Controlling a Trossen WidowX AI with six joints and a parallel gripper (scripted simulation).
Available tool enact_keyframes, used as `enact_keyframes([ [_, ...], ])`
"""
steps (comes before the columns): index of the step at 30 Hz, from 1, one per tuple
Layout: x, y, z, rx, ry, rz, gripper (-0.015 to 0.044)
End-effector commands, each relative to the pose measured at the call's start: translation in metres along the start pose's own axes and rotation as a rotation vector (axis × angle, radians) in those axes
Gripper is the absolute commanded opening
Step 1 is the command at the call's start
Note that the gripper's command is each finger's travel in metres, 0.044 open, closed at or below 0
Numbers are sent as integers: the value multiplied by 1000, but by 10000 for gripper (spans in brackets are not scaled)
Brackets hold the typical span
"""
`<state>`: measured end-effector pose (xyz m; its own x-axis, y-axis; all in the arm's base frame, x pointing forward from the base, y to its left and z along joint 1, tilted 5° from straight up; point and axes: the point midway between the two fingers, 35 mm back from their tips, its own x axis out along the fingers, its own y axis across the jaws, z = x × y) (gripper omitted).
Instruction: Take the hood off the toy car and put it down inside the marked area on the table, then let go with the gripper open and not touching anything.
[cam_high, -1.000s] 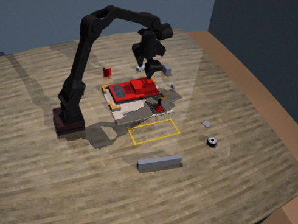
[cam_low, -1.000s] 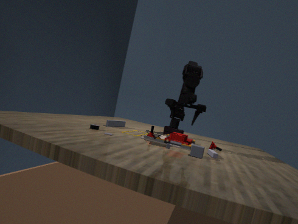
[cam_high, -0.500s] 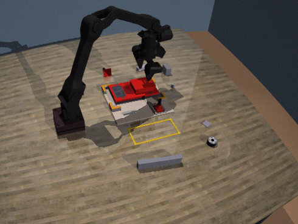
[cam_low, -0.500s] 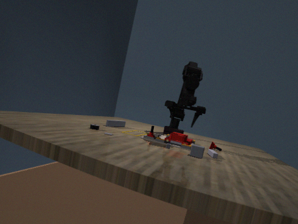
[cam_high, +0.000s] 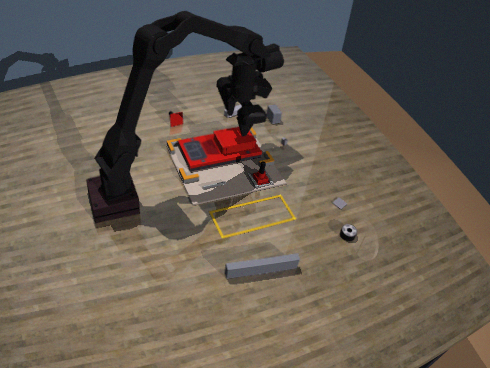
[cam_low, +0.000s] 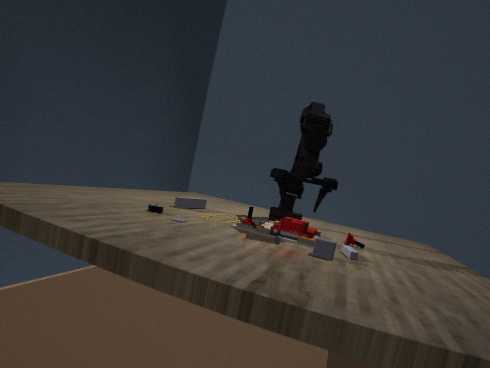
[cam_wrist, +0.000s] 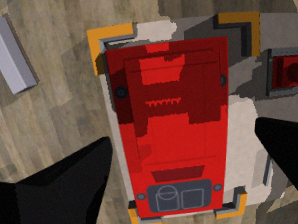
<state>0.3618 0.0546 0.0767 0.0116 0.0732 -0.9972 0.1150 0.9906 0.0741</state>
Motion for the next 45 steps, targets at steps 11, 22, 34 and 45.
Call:
enact_keyframes([
  [11, 10, 0, -1, 3, 7, 4, 440],
  [22, 17, 0, -1, 3, 7, 4, 440],
  [34, 24, -1, -2, 3, 7, 4, 440],
  [45, 30, -1, -3, 3, 7, 4, 440],
])
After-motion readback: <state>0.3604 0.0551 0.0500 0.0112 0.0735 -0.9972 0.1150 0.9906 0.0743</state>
